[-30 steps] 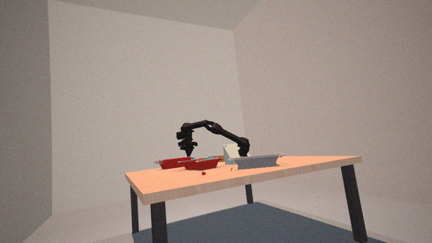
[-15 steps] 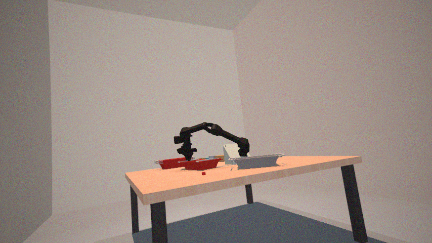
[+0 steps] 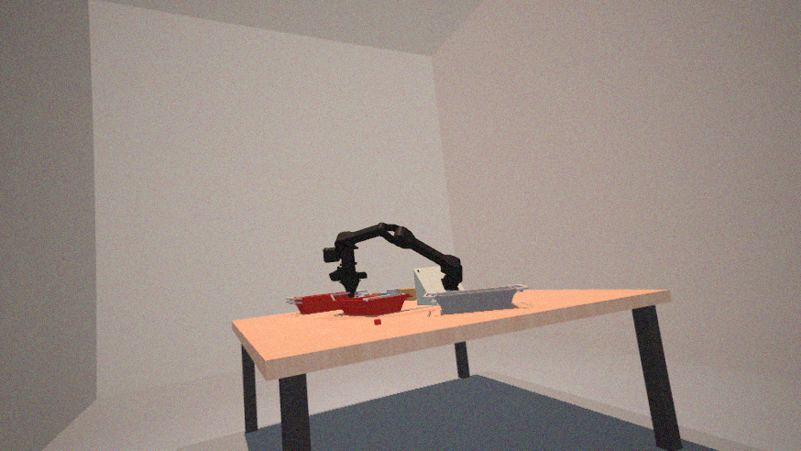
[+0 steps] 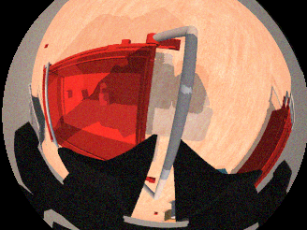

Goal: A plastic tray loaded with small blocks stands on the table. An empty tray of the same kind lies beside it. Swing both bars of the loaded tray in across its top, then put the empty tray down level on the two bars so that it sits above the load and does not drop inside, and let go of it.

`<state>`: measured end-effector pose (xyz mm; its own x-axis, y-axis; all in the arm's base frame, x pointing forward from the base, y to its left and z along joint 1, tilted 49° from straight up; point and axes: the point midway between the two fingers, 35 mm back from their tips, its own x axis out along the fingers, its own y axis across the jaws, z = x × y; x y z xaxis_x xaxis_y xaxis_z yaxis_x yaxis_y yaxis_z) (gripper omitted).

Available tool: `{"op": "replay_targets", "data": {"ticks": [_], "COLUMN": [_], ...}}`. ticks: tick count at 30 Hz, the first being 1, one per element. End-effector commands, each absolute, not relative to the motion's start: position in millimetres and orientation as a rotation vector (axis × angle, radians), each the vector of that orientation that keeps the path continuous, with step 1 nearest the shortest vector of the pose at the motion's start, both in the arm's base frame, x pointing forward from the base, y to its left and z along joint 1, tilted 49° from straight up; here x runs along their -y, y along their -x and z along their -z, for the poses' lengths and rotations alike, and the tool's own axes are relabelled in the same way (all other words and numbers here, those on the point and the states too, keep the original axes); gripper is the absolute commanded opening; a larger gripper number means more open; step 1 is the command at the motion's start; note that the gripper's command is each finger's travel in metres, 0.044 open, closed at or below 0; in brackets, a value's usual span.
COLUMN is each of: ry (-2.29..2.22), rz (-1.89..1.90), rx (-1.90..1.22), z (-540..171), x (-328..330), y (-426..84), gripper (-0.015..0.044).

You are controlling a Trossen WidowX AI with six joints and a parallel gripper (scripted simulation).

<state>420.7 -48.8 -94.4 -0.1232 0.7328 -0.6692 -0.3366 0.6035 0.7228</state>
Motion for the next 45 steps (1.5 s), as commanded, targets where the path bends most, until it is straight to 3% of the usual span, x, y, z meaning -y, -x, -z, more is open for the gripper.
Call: {"op": "replay_targets", "data": {"ticks": [1, 18, 30, 45], "ry": [-0.359, -0.361, -0.36, -0.364], "rz": [-0.956, -0.958, -0.956, -0.955], "rx": [-1.42, -1.42, -1.421, -1.418], "z": [82.1, 60.9, 37.2, 39.0], "x": [44.1, 2.9, 36.6, 30.9], "y": [-418.1, -399.8, -406.8, -406.4], "gripper": [0.0081, 0.0081, 0.0081, 0.0081]}}
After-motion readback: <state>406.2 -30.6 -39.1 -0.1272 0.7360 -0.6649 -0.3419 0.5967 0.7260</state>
